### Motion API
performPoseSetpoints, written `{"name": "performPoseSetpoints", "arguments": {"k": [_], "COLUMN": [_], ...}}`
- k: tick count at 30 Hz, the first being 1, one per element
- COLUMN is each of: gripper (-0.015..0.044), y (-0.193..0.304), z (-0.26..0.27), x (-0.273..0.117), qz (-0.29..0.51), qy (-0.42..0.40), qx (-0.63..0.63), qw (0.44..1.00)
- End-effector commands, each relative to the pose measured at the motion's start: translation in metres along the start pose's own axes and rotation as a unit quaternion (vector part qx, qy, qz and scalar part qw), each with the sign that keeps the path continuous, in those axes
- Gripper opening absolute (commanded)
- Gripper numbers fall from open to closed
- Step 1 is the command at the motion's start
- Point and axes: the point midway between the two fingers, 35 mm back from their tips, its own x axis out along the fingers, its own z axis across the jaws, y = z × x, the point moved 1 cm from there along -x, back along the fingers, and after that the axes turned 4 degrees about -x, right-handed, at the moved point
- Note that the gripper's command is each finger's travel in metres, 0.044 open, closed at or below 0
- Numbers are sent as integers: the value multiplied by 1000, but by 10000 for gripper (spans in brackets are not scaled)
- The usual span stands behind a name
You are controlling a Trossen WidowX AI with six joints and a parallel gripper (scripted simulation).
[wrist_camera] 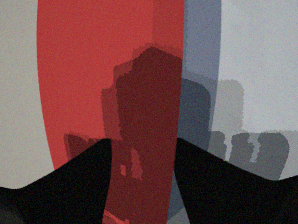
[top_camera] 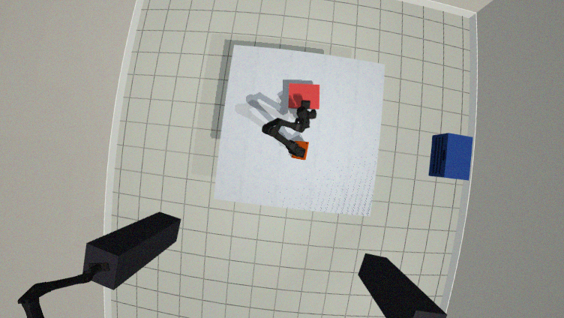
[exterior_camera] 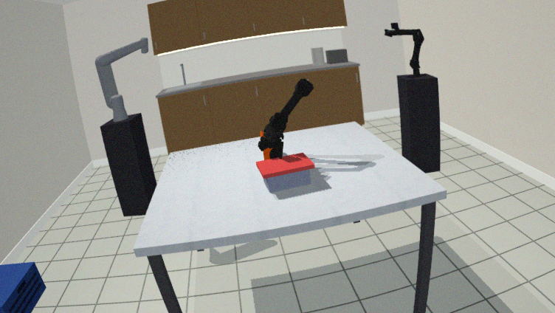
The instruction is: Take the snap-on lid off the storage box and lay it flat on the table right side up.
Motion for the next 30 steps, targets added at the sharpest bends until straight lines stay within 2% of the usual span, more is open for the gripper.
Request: {"name": "performPoseSetpoints", "arguments": {"k": [1, 30], "gripper": [0, 0], "y": [0, 0], "z": [1, 5], "x": [-1, -6], "qz": [1, 1], "qy": [-1, -1], "qx": [-1, -1], "qw": [1000, 1000]}}
